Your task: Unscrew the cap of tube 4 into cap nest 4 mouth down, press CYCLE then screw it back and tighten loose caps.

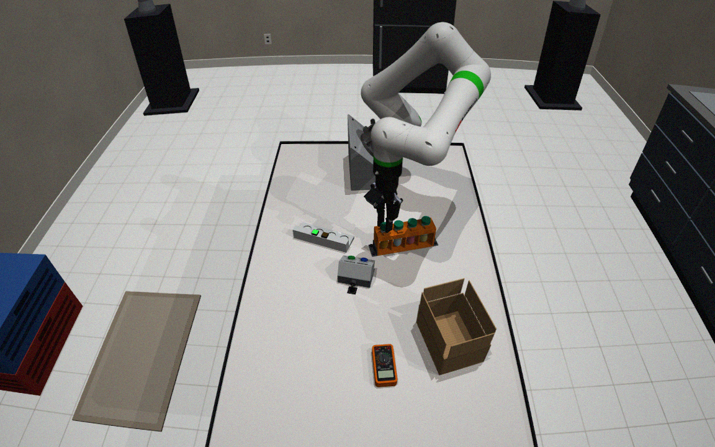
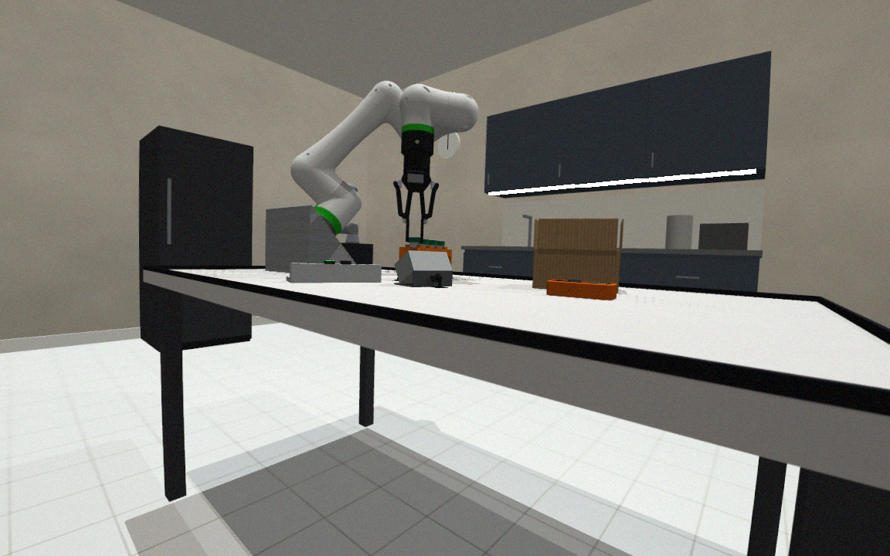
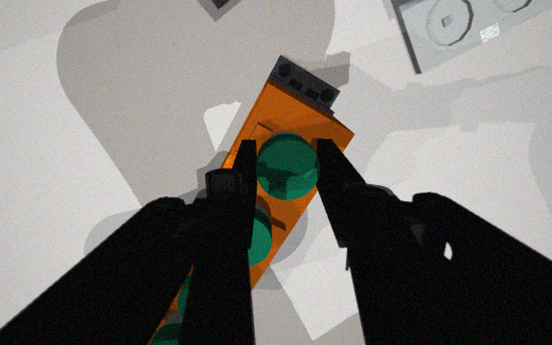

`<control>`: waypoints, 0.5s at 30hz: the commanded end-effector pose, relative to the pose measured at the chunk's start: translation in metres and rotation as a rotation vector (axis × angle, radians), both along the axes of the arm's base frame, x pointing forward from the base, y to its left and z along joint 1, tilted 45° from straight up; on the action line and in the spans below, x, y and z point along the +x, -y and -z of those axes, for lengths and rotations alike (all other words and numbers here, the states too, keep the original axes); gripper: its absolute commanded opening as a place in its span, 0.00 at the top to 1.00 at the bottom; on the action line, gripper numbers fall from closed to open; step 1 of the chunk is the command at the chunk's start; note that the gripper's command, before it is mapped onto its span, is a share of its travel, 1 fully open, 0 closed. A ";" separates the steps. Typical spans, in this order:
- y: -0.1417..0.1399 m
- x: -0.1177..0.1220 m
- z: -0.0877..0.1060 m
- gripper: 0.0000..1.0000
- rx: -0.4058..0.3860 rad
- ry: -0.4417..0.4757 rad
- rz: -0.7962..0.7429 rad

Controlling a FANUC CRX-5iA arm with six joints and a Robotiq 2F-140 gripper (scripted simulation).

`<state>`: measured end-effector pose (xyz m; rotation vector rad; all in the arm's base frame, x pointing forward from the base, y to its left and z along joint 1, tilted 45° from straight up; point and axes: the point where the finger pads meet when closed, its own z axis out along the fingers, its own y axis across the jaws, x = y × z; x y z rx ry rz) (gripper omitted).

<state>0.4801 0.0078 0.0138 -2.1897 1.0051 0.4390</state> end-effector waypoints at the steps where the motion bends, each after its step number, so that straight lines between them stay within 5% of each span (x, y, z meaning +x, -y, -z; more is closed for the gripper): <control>1: 0.001 0.000 0.000 0.70 -0.001 0.001 0.001; 15: 0.001 0.000 0.000 0.70 -0.016 -0.490 0.500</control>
